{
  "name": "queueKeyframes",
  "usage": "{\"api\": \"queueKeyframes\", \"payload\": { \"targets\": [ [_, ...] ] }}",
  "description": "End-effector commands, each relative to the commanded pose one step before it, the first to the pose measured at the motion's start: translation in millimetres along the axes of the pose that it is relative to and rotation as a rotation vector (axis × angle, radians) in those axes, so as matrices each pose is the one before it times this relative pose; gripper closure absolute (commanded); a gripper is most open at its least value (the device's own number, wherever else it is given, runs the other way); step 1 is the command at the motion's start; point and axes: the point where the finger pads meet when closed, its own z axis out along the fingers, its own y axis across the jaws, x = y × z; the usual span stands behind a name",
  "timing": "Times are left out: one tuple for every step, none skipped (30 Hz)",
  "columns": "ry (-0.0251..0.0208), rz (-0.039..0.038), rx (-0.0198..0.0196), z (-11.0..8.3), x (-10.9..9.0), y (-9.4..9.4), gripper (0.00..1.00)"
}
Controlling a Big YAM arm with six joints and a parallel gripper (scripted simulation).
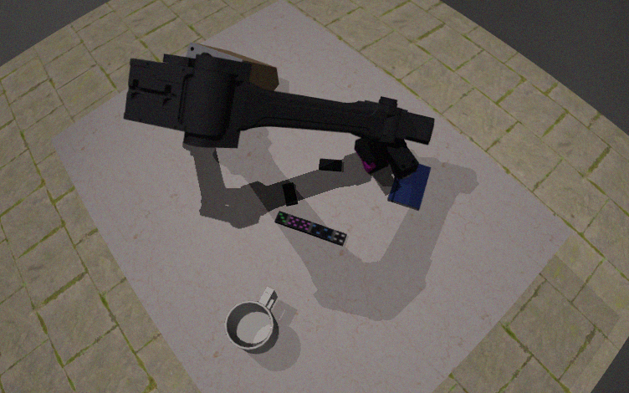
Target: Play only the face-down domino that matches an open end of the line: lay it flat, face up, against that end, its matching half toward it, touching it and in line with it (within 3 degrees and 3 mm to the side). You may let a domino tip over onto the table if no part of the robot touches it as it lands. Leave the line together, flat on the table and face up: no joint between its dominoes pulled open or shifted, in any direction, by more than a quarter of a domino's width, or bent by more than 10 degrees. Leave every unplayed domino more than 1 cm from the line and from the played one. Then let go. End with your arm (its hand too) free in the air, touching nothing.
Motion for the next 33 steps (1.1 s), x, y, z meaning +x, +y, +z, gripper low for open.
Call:
{"api": "queueKeyframes", "payload": {
  "targets": [
    [-0.01099, -0.01132, -0.00612, -5.03, 3.80, 4.15, 0.49],
    [-0.00080, -0.00212, -0.00006, -0.30, 0.98, 0.38, 0.49],
    [-0.00080, -0.00212, -0.00006, -0.30, 0.98, 0.39, 0.49],
    [-0.00080, -0.00212, -0.00006, -0.30, 0.97, 0.39, 0.49],
    [-0.00080, -0.00212, -0.00006, -0.31, 0.97, 0.39, 0.49],
    [0.00000, 0.00000, 0.00000, 0.00, 0.00, 0.00, 0.49],
    [0.00000, 0.00000, 0.00000, 0.00, 0.00, 0.00, 0.49],
    [0.00000, 0.00000, 0.00000, 0.00, 0.00, 0.00, 0.49],
    [0.00000, 0.00000, 0.00000, 0.00, 0.00, 0.00, 0.49],
    [0.00000, 0.00000, 0.00000, 0.00, 0.00, 0.00, 0.49],
    [0.00000, 0.00000, 0.00000, 0.00, 0.00, 0.00, 0.49],
    [0.00000, 0.00000, 0.00000, 0.00, 0.00, 0.00, 0.49],
    [0.00717, 0.01909, 0.00054, 2.75, -8.75, -3.53, 0.49],
    [-0.00080, -0.00212, -0.00006, -0.30, 0.98, 0.37, 0.49],
    [-0.00080, -0.00212, -0.00006, -0.30, 0.98, 0.38, 0.49],
    [-0.00080, -0.00212, -0.00006, -0.30, 0.98, 0.38, 0.49],
    [-0.00080, -0.00212, -0.00006, -0.30, 0.98, 0.38, 0.49],
    [-0.00080, -0.00212, -0.00006, -0.30, 0.98, 0.38, 0.49],
    [-0.00080, -0.00212, -0.00006, -0.30, 0.97, 0.38, 0.49],
    [-0.00080, -0.00212, -0.00006, -0.30, 0.97, 0.39, 0.49],
    [-0.00080, -0.00212, -0.00006, -0.31, 0.97, 0.39, 0.49],
    [-0.00080, -0.00212, -0.00006, -0.31, 0.97, 0.39, 0.49],
    [0.00000, 0.00000, 0.00000, 0.00, 0.00, 0.00, 0.49],
    [0.00000, 0.00000, 0.00000, 0.00, 0.00, 0.00, 0.49],
    [0.00000, 0.00000, 0.00000, 0.00, 0.00, 0.00, 0.49],
    [0.00000, 0.00000, 0.00000, 0.00, 0.00, 0.00, 0.49],
    [0.00000, 0.00000, 0.00000, 0.00, 0.00, 0.00, 0.49],
    [0.00000, 0.00000, 0.00000, 0.00, 0.00, 0.00, 0.49],
    [0.00000, 0.00000, 0.00000, 0.00, 0.00, 0.00, 0.49],
    [0.00741, 0.01895, 0.00071, -1.24, -8.77, -3.52, 0.49],
    [-0.00062, -0.00225, 0.00013, -4.30, 0.97, 0.38, 0.49],
    [-0.00062, -0.00225, 0.00013, -4.30, 0.97, 0.38, 0.49],
    [-0.00062, -0.00225, 0.00013, -4.30, 0.96, 0.38, 0.49]
  ]
}}
